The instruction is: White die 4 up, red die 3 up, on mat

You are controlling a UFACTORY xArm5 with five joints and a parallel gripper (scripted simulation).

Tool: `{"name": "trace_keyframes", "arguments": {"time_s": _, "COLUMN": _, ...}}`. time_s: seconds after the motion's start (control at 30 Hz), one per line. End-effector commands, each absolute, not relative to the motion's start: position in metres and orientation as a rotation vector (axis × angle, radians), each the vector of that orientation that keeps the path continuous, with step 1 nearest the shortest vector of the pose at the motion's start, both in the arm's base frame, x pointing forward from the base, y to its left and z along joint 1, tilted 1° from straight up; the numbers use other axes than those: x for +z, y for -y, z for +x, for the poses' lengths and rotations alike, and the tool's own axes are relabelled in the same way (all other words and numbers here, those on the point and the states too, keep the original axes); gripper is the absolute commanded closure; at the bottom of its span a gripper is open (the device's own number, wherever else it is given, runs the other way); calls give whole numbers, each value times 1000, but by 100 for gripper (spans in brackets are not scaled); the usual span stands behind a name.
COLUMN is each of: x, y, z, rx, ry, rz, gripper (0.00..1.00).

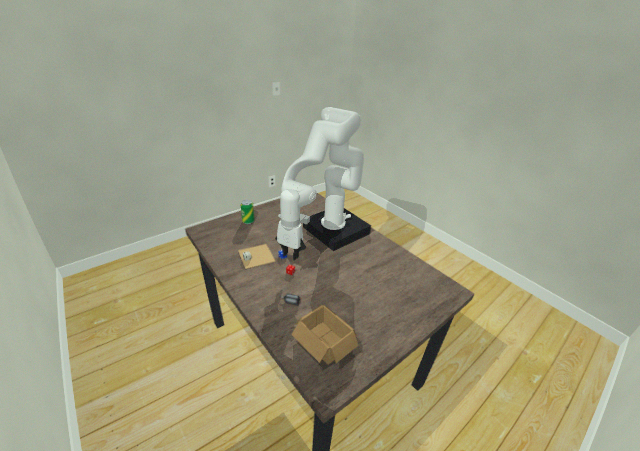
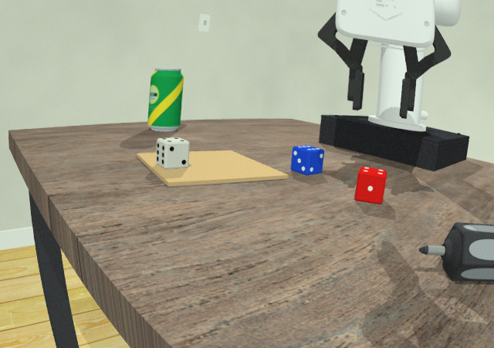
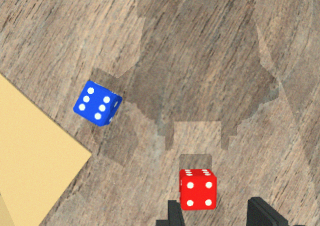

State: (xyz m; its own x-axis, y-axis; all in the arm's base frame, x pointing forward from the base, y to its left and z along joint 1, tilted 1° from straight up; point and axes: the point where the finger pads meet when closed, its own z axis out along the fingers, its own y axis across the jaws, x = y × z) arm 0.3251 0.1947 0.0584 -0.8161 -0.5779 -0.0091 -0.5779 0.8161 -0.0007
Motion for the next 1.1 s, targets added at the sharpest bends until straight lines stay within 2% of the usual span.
{"name": "trace_keyframes", "arguments": {"time_s": 0.0, "x": 59, "y": -195, "z": 326, "rx": 4, "ry": -2982, "rz": -949, "gripper": 53}}
{"name": "trace_keyframes", "arguments": {"time_s": 1.07, "x": 26, "y": -196, "z": 326, "rx": 4, "ry": -2982, "rz": -949, "gripper": 53}}
